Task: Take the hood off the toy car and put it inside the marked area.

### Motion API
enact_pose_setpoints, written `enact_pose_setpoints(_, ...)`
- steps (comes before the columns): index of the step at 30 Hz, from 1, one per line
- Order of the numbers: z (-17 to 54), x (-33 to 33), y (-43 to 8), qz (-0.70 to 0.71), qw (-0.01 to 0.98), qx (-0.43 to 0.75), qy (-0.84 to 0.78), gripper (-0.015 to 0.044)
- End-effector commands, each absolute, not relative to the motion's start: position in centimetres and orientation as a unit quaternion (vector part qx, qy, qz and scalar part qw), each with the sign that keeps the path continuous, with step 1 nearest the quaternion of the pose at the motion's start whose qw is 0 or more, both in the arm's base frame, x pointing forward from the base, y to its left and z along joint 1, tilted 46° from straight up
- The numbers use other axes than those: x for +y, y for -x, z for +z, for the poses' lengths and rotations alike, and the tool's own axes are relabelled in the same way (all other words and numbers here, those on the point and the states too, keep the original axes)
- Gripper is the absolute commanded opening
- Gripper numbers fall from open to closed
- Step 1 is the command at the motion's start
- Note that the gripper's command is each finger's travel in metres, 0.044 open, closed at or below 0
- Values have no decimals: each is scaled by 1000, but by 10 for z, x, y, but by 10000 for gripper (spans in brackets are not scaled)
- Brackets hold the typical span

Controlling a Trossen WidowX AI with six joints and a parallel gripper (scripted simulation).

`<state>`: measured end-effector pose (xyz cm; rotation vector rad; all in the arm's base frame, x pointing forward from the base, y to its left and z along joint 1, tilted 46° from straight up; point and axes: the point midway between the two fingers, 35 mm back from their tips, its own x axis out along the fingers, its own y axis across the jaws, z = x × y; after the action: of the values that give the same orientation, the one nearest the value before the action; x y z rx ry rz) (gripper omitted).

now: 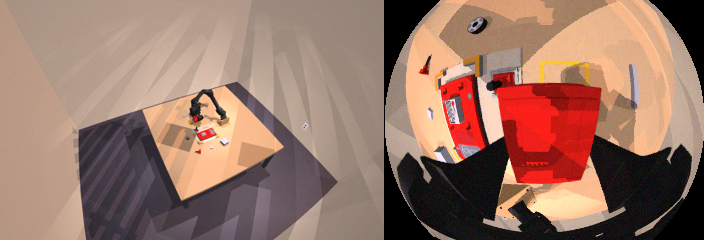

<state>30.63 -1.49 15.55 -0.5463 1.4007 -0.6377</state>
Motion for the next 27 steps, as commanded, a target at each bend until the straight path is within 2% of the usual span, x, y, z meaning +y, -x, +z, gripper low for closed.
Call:
enact_pose_setpoints(1,170,-28,-296,-288,685,622,246,0)
enact_pose_setpoints(27,170,-44,-291,-291,685,621,246,0)
